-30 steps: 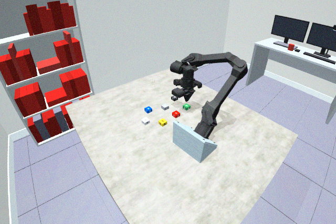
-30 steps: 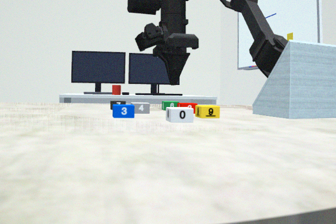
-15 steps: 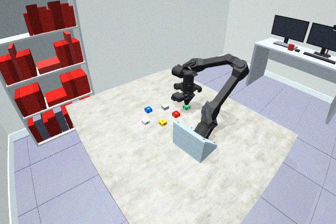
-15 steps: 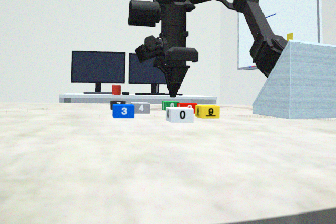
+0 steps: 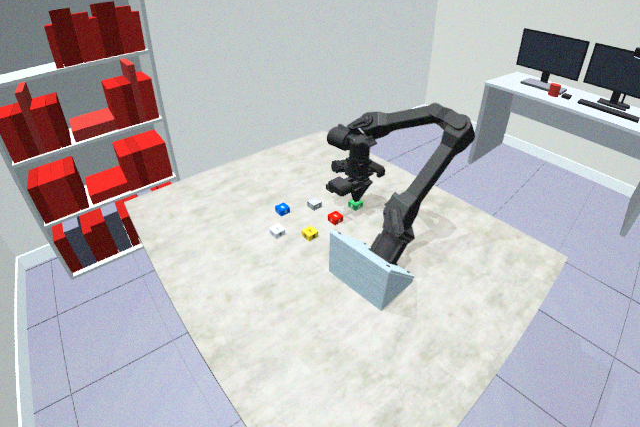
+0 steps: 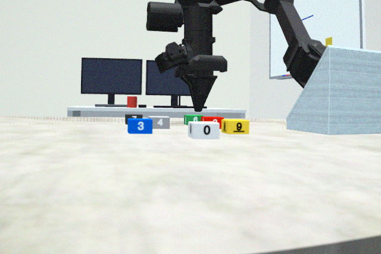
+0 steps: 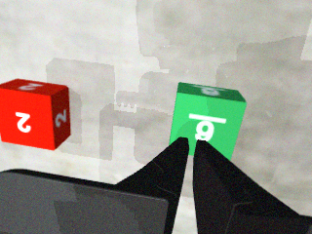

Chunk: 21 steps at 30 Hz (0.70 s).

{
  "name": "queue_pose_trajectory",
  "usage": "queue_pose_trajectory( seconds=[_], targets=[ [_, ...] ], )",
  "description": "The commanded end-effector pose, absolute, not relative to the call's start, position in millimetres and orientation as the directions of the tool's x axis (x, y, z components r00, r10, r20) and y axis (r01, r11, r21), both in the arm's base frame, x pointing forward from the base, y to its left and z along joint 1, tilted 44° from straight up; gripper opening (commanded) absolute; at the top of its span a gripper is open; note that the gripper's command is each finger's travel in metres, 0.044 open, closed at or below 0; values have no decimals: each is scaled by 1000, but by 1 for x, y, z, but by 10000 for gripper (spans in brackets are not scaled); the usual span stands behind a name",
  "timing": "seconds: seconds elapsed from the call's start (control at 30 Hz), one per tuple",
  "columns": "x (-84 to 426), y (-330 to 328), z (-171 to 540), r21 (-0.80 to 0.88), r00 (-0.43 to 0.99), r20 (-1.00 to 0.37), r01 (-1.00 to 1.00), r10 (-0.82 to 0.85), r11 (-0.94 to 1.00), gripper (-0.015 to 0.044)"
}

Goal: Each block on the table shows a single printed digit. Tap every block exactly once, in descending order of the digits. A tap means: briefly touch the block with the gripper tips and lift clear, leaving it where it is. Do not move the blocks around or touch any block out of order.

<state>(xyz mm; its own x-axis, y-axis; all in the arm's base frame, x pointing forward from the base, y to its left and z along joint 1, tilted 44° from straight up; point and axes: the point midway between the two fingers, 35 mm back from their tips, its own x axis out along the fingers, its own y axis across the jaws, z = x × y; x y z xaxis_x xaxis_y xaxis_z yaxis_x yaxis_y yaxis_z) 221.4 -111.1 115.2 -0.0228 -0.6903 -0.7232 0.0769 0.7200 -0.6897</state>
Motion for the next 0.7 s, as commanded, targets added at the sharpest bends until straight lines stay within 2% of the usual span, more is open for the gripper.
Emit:
queue_pose_trajectory(
  seconds=[0.0, 0.13, 0.33, 0.5, 0.67],
  targets=[
    [224, -100, 129, -691, -11, -721, 83, -693, 718, 20],
    [225, -93, 135, -689, -11, -723, 83, -691, 720, 20],
    [225, -45, 185, -689, -13, -723, 81, -691, 720, 20],
    [227, -42, 186, -689, -13, -723, 81, -691, 720, 20],
    [271, -17, 166, -687, -11, -725, 83, -689, 722, 20]
  ],
)
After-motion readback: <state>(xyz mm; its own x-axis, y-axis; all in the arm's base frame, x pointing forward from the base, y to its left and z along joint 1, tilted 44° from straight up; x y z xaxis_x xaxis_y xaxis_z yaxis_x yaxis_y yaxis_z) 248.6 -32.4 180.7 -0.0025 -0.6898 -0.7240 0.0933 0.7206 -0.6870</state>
